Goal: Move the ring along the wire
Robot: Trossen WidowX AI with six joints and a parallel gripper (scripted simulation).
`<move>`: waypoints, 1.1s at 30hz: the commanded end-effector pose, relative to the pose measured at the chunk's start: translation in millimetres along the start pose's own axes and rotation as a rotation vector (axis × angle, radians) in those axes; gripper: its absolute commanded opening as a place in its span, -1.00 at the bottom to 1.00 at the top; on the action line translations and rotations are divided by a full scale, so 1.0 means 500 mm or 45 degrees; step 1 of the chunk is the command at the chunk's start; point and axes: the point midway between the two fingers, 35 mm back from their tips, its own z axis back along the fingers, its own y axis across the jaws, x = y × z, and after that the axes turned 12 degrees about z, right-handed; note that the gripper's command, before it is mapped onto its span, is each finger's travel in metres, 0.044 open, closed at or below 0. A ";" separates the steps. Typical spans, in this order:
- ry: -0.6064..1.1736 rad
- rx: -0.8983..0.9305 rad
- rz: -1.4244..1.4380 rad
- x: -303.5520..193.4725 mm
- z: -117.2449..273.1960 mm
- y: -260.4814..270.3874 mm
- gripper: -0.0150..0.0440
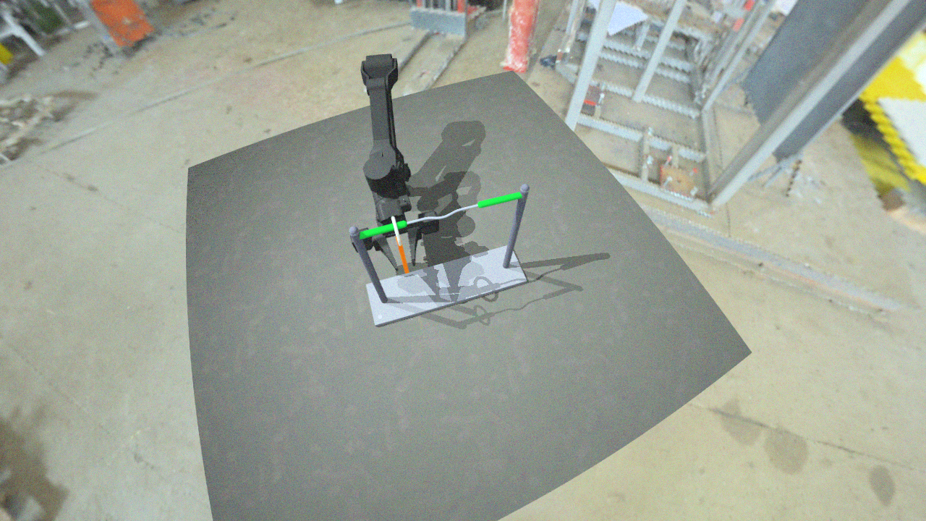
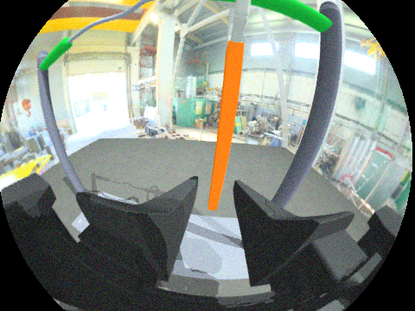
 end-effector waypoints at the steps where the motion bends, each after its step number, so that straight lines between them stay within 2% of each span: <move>1: -0.004 -0.004 -0.002 0.003 -0.017 -0.001 0.05; 12: -0.005 -0.005 -0.003 -0.005 -0.049 0.003 0.05; 33: -0.005 -0.005 -0.003 -0.005 -0.049 0.003 0.05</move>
